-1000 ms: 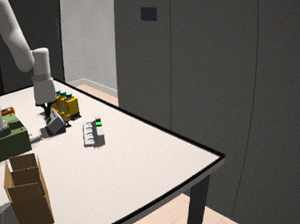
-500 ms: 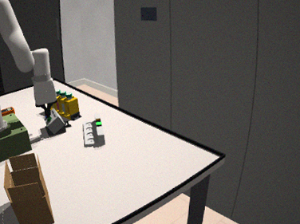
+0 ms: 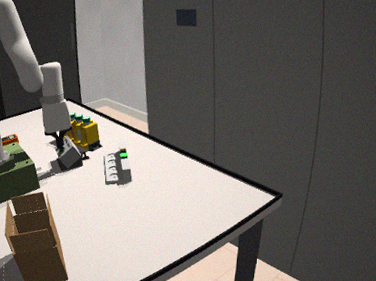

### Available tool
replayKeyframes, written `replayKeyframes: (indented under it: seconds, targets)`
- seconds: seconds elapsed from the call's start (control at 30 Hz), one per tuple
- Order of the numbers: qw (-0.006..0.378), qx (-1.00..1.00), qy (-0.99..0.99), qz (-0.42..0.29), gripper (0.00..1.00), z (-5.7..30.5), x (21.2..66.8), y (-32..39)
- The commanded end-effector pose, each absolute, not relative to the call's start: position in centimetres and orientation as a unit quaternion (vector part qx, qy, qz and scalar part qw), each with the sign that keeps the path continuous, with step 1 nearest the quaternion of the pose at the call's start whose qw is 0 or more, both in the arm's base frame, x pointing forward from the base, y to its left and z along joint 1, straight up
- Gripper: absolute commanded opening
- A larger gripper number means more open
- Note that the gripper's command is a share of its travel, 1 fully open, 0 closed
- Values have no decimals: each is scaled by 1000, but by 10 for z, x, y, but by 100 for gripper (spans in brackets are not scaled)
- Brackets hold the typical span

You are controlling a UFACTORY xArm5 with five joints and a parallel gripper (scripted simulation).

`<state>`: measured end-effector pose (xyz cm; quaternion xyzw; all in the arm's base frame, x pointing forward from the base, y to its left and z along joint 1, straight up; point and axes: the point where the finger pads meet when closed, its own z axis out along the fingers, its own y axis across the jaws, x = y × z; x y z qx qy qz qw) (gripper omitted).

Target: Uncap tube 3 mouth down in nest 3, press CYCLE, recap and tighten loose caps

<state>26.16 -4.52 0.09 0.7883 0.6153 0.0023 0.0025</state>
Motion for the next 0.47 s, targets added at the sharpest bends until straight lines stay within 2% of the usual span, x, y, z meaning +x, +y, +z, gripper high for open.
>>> replayKeyframes:
  seconds: [0.0, 0.43]
  targets:
    - [4, 788, 615, 3, 0, 1, 263, -45]
    - [4, 788, 615, 3, 0, -4, 263, -45]
